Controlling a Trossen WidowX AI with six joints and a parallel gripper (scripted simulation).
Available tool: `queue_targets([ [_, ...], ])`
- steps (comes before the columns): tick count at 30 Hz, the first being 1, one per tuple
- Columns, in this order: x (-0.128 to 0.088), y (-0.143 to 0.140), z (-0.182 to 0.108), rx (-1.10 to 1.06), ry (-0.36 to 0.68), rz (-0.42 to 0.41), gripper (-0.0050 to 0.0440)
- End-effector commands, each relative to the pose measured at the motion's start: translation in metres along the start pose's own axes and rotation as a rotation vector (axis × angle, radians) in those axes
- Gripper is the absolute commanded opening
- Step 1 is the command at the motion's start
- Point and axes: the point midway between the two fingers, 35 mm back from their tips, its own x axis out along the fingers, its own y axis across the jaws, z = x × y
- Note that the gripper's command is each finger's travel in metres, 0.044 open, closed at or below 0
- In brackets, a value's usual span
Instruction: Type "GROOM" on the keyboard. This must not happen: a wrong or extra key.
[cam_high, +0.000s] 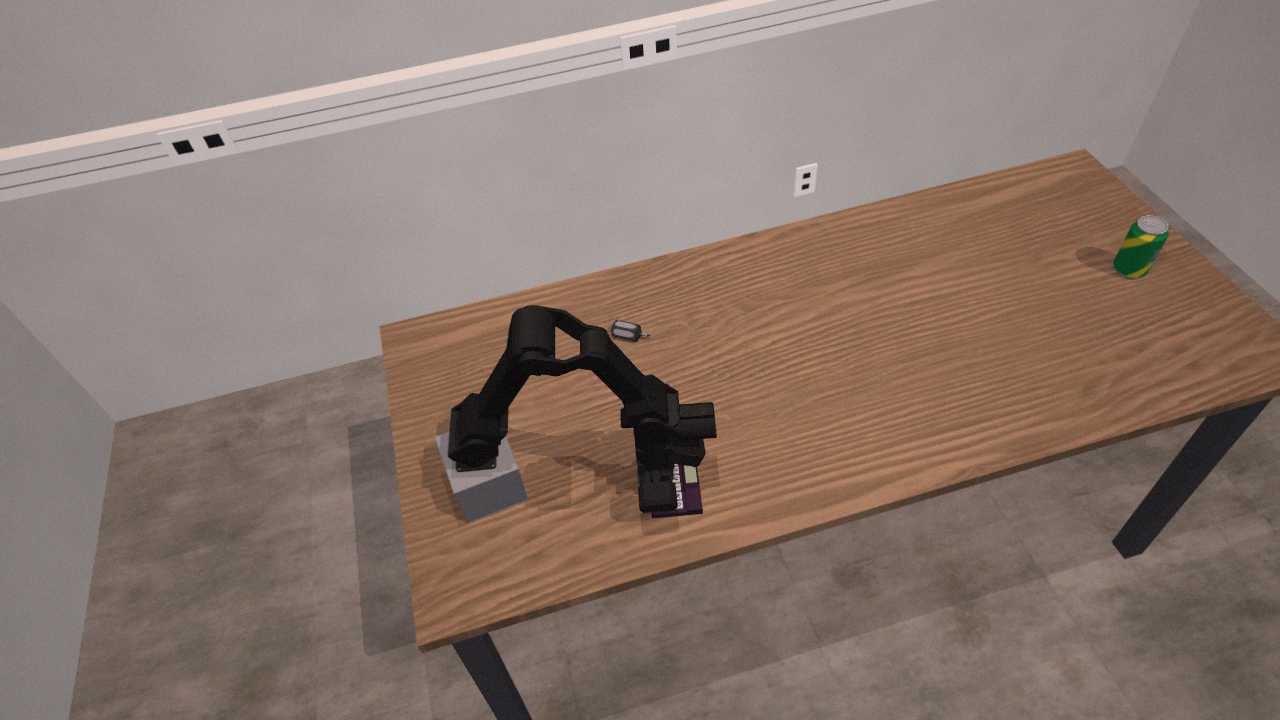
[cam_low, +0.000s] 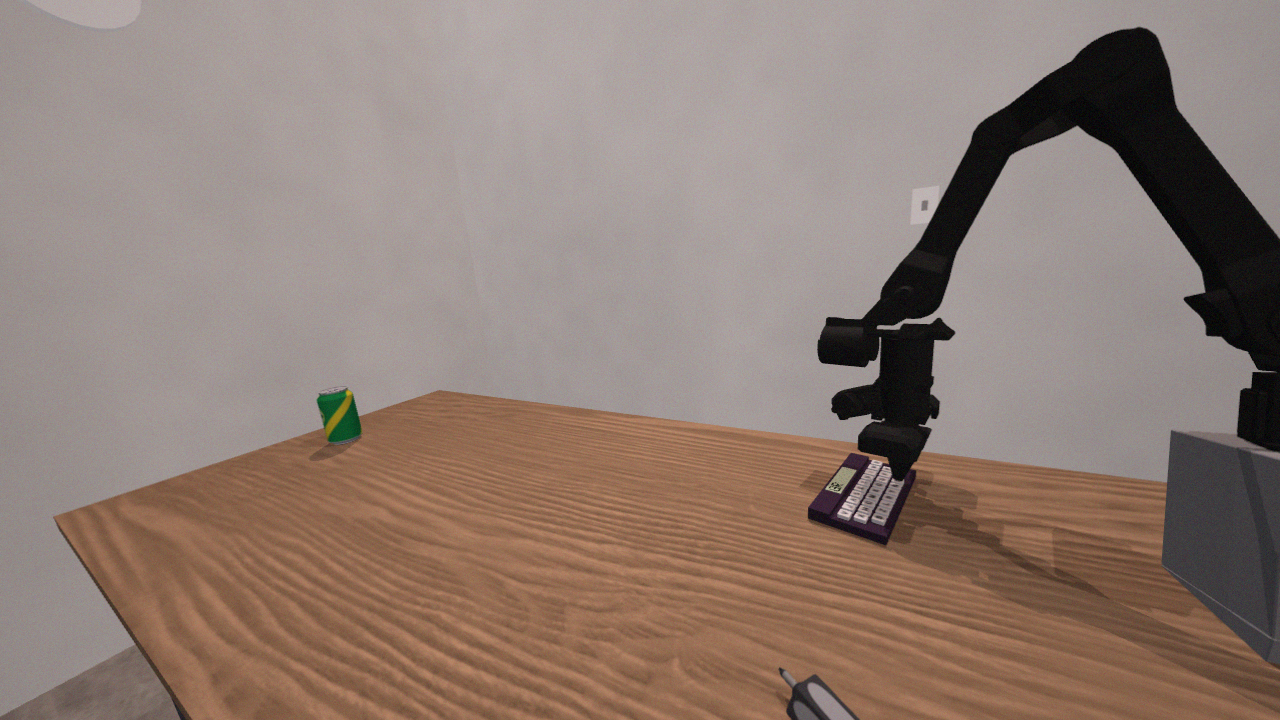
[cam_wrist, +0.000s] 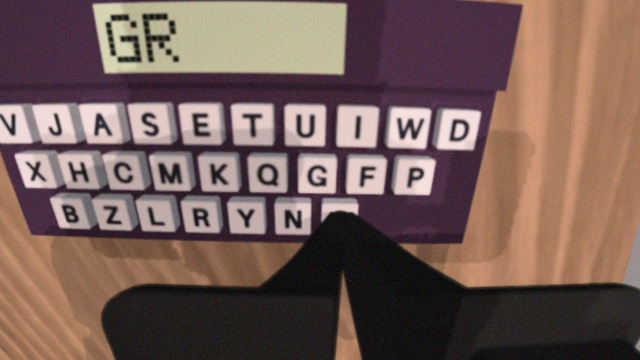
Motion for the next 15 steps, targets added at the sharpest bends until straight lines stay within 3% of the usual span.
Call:
queue_targets([
  [1, 0.0040, -0.0001, 0.0005, -0.001, -0.006, 0.005, -0.0050],
  [15, -0.0002, -0.0006, 0.0053, 0.003, -0.023, 0.002, -0.0050],
])
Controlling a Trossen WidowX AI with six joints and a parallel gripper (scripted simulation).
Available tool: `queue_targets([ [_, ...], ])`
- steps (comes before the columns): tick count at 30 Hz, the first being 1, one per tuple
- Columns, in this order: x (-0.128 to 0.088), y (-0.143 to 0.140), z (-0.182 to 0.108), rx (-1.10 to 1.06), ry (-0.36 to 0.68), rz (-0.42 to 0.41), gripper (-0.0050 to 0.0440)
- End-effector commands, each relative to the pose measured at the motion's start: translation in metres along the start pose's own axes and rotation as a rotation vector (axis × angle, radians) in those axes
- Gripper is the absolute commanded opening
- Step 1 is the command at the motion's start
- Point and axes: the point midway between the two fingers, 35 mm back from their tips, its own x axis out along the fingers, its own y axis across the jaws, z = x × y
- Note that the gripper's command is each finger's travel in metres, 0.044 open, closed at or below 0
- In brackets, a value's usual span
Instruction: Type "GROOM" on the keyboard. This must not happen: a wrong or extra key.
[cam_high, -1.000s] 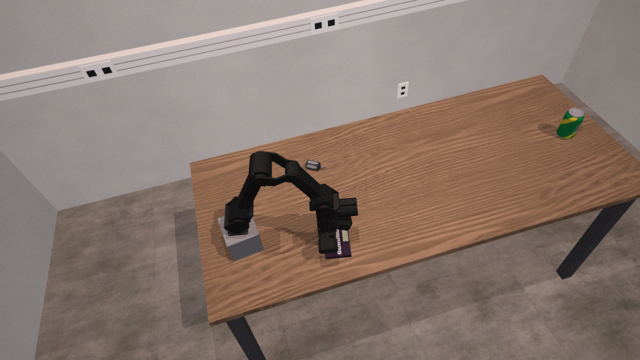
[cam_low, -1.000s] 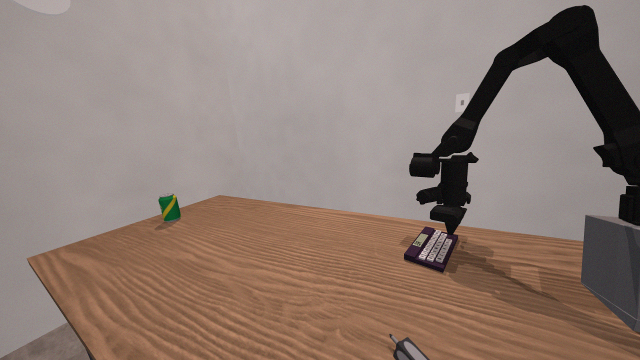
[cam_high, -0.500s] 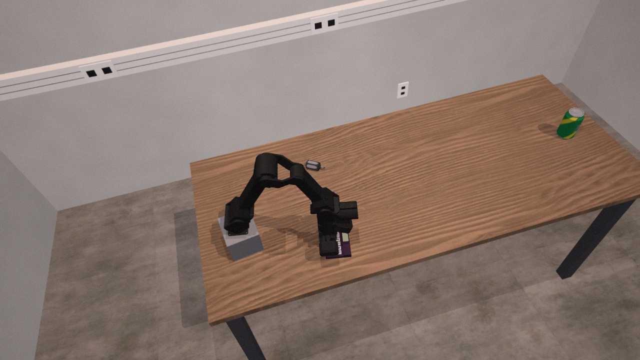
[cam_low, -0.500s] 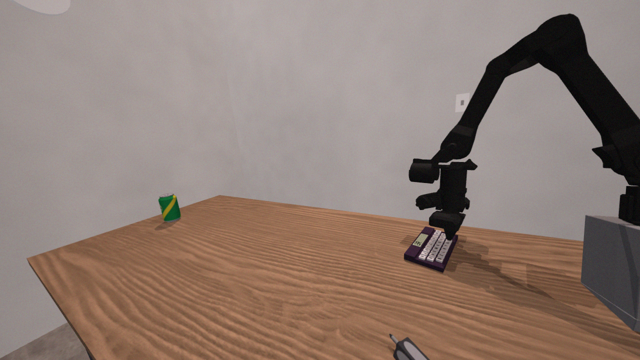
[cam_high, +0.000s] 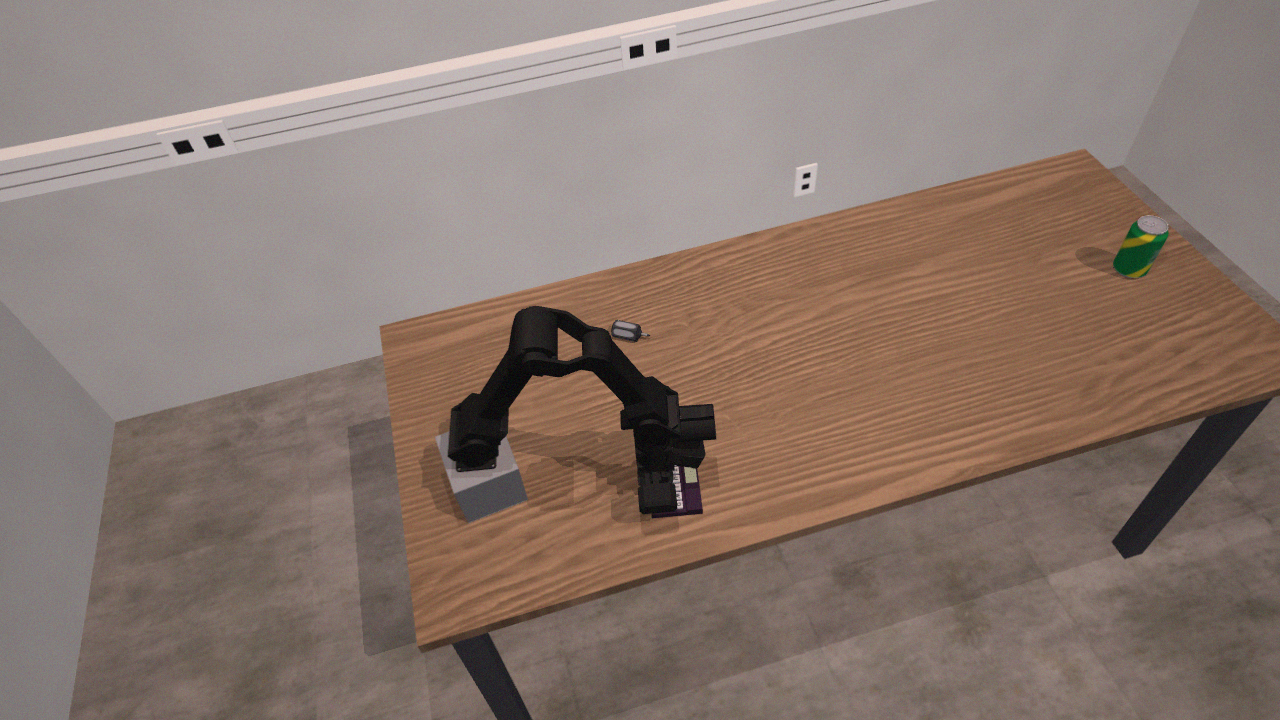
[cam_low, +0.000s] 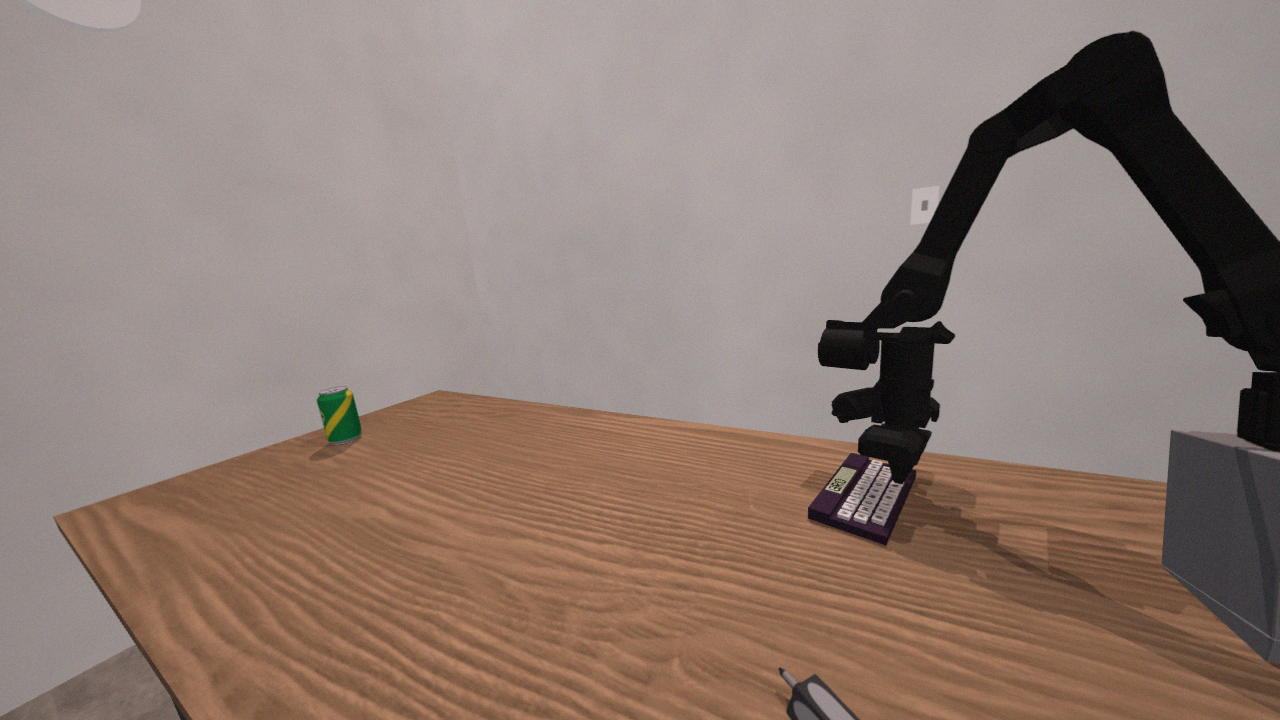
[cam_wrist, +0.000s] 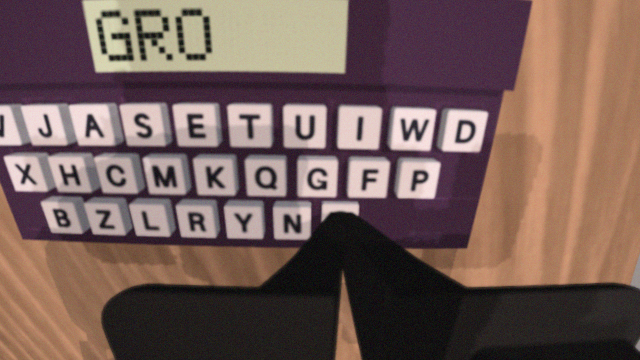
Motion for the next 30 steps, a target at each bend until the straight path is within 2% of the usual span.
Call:
queue_targets([
  [1, -0.004, -0.001, 0.006, 0.003, -0.023, 0.002, -0.0050],
  [18, 0.001, 0.000, 0.002, 0.000, -0.009, 0.005, -0.0050],
  [28, -0.003, -0.001, 0.006, 0.003, -0.023, 0.002, -0.0050],
  [30, -0.014, 0.000, 0.011, 0.007, -0.042, 0.004, -0.0050],
])
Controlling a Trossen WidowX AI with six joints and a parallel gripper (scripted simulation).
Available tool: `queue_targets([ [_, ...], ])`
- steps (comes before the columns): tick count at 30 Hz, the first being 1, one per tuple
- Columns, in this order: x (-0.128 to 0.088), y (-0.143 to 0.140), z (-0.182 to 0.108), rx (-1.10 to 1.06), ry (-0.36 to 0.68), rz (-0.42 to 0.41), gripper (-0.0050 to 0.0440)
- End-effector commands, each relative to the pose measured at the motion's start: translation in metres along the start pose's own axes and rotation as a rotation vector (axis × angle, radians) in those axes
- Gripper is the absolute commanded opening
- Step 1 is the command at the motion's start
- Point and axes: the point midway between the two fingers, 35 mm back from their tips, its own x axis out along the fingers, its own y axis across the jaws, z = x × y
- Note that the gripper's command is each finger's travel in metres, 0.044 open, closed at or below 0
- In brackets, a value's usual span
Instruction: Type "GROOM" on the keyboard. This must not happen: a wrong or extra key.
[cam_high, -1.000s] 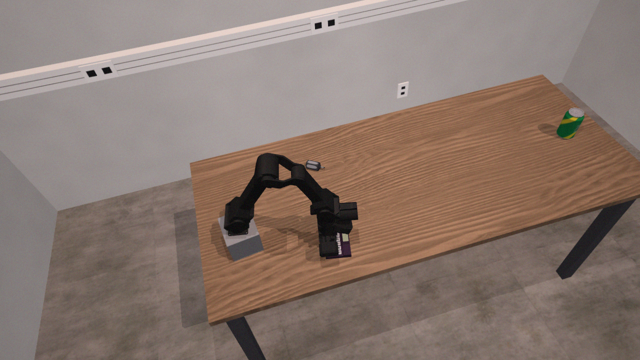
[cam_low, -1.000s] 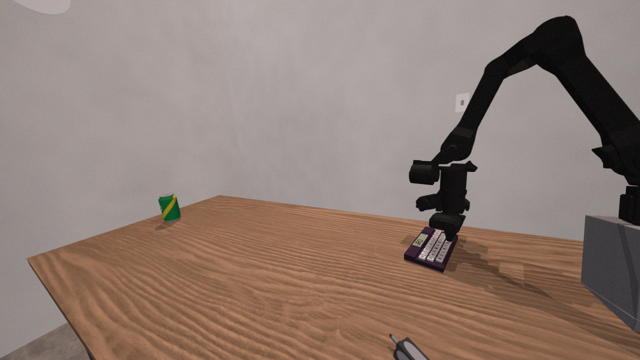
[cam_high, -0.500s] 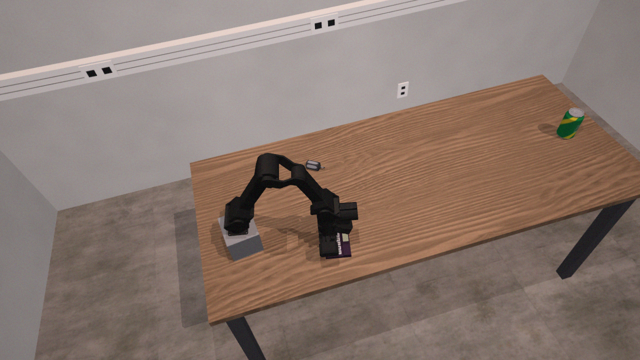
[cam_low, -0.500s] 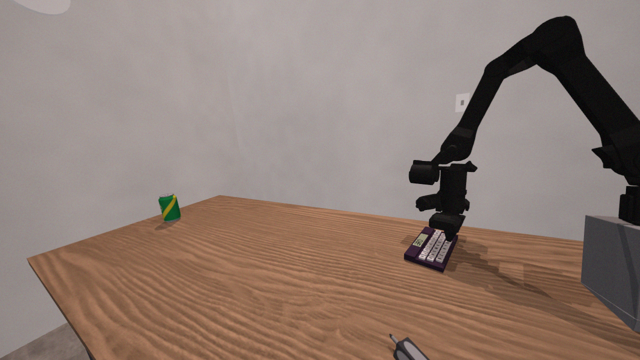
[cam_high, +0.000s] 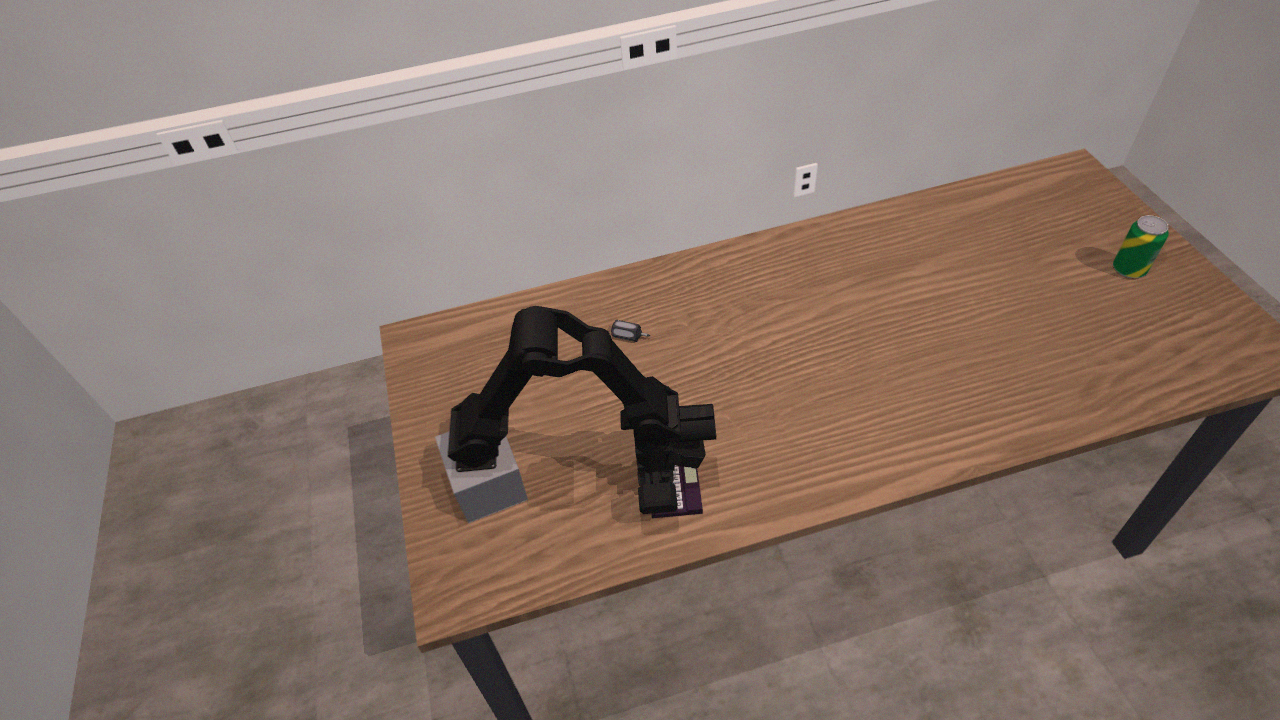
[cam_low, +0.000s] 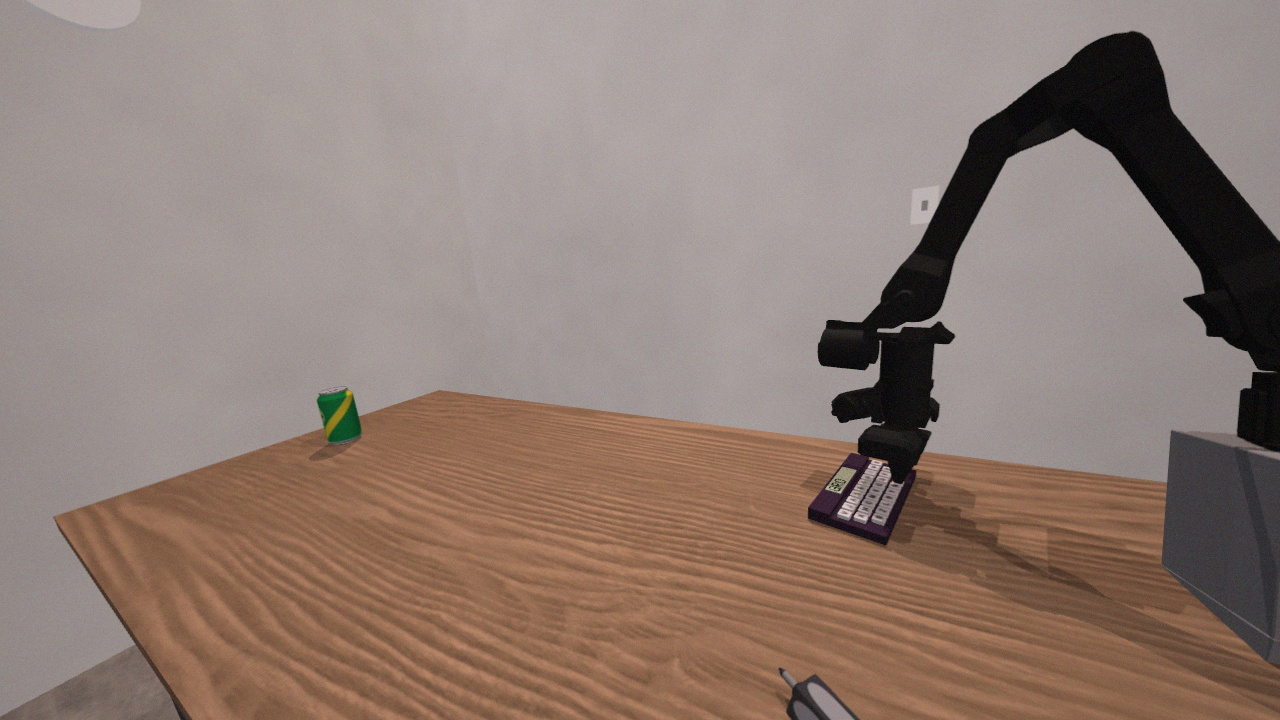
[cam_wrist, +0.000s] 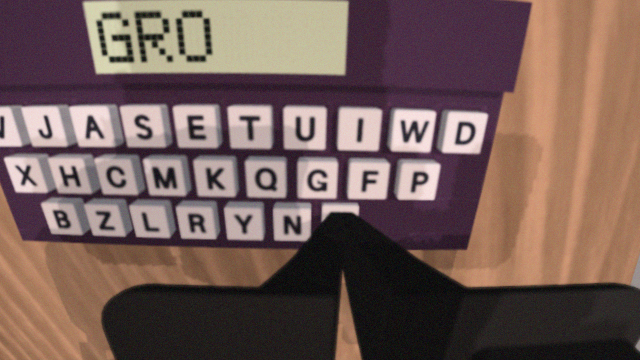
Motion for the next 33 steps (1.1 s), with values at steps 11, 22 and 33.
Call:
queue_targets([
  [11, -0.043, -0.001, 0.010, 0.008, -0.041, 0.002, -0.0050],
  [22, -0.032, 0.000, 0.003, 0.003, -0.020, 0.002, -0.0050],
  [33, -0.014, 0.000, 0.002, -0.001, -0.007, 0.003, -0.0050],
])
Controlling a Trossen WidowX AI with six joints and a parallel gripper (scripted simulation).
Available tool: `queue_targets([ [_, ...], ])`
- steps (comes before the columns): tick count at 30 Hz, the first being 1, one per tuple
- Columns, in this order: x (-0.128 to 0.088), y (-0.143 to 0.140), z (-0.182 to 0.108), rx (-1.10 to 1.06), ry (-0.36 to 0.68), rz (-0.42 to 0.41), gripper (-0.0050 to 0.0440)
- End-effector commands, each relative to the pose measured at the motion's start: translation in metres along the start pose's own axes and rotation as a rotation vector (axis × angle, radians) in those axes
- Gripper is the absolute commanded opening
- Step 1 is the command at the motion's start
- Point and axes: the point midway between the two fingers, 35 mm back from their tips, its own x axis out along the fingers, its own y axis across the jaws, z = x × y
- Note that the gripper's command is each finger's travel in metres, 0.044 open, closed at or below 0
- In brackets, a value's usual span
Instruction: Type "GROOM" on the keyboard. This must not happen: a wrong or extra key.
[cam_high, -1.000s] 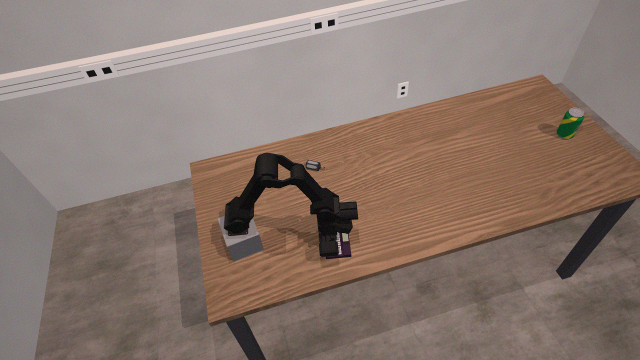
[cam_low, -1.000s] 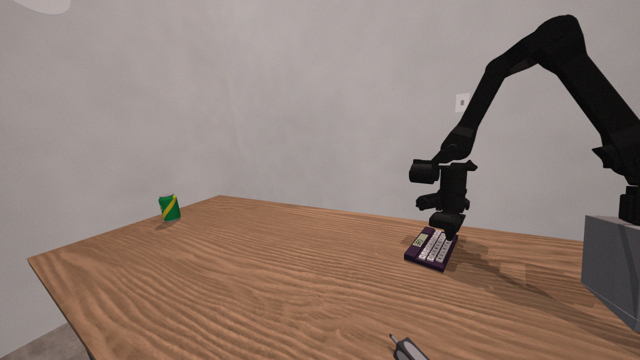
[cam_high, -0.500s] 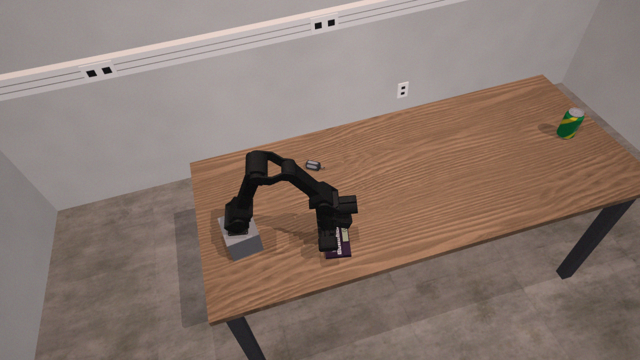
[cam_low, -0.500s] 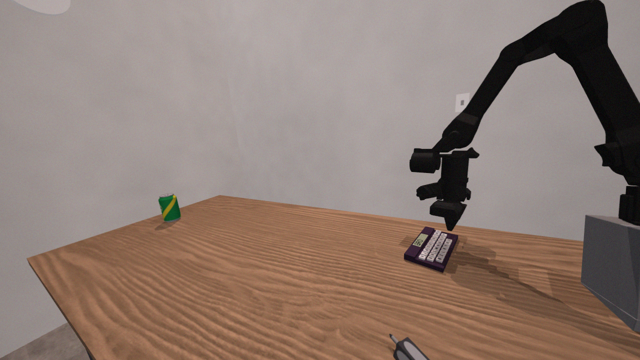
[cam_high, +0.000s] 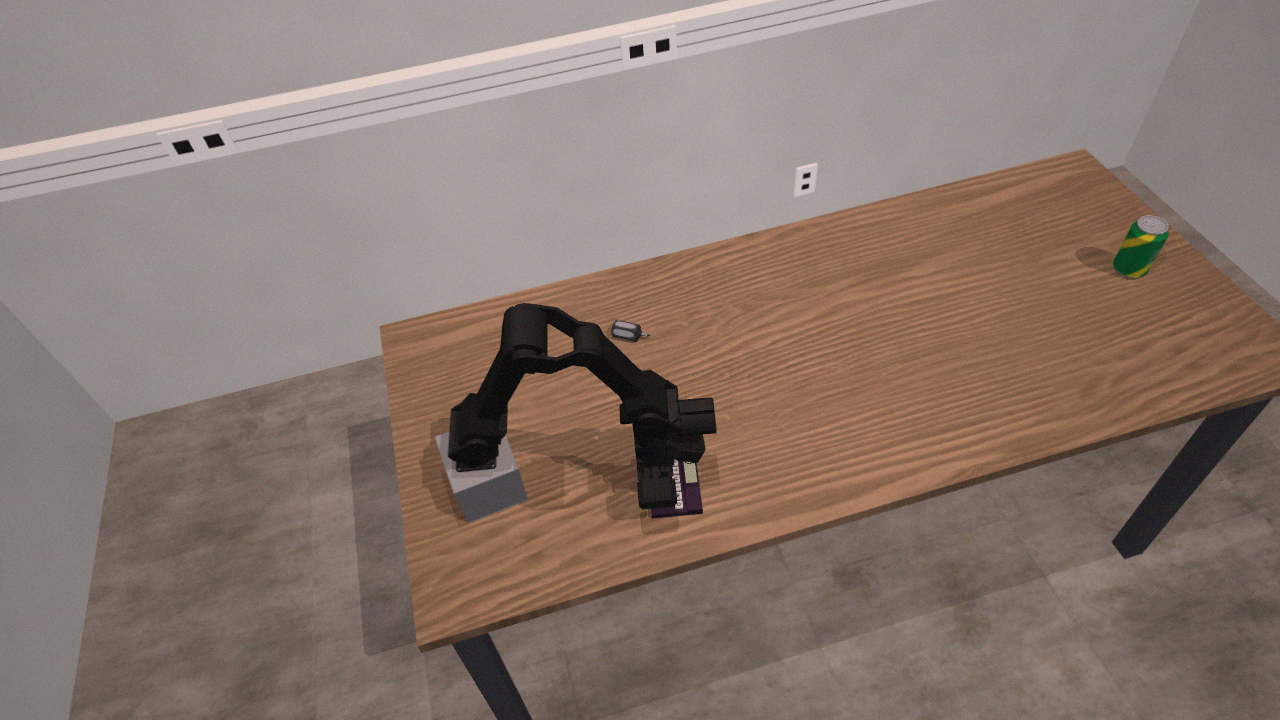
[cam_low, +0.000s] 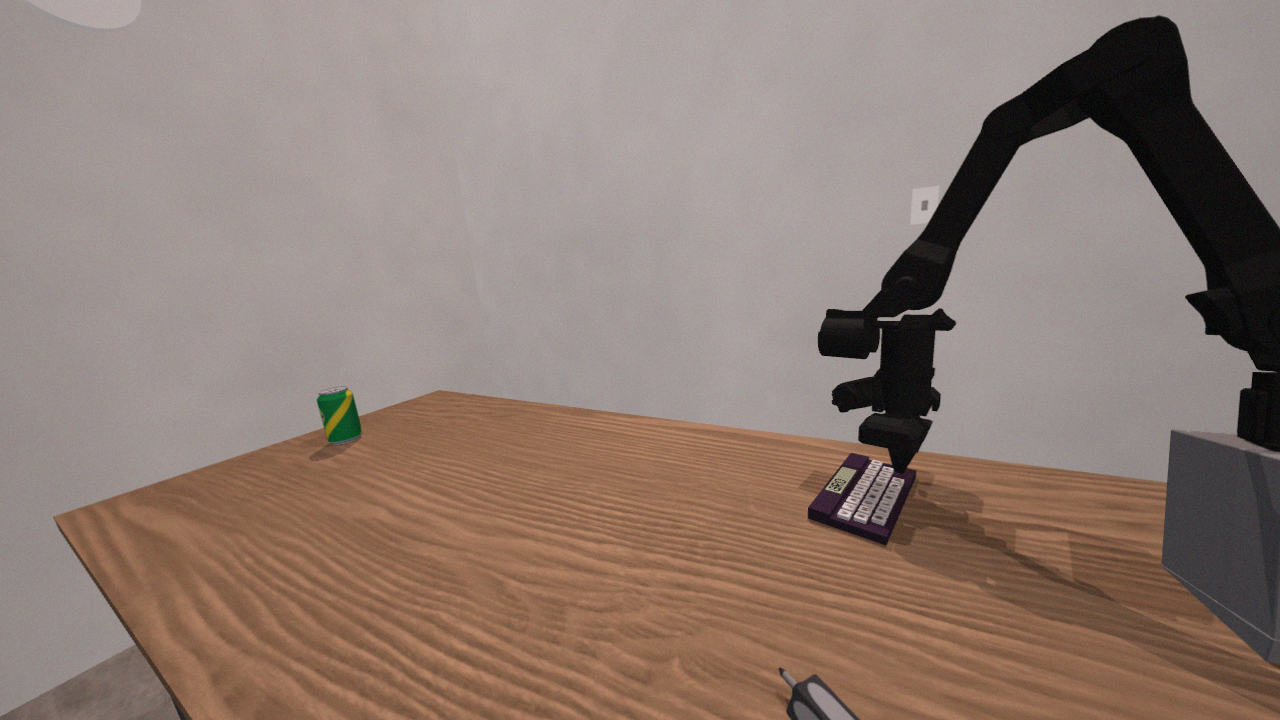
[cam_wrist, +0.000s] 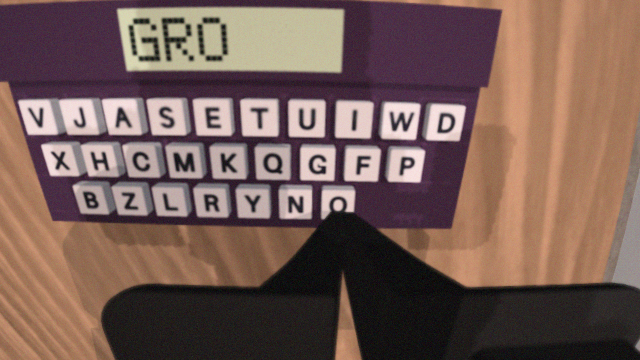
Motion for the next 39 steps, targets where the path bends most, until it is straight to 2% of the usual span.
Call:
queue_targets([
  [1, 0.004, 0.000, 0.002, -0.001, -0.009, 0.002, -0.0050],
  [11, 0.015, -0.001, 0.001, 0.000, -0.007, 0.003, -0.0050],
  [39, 0.015, 0.000, 0.004, 0.001, -0.015, 0.002, -0.0050],
])
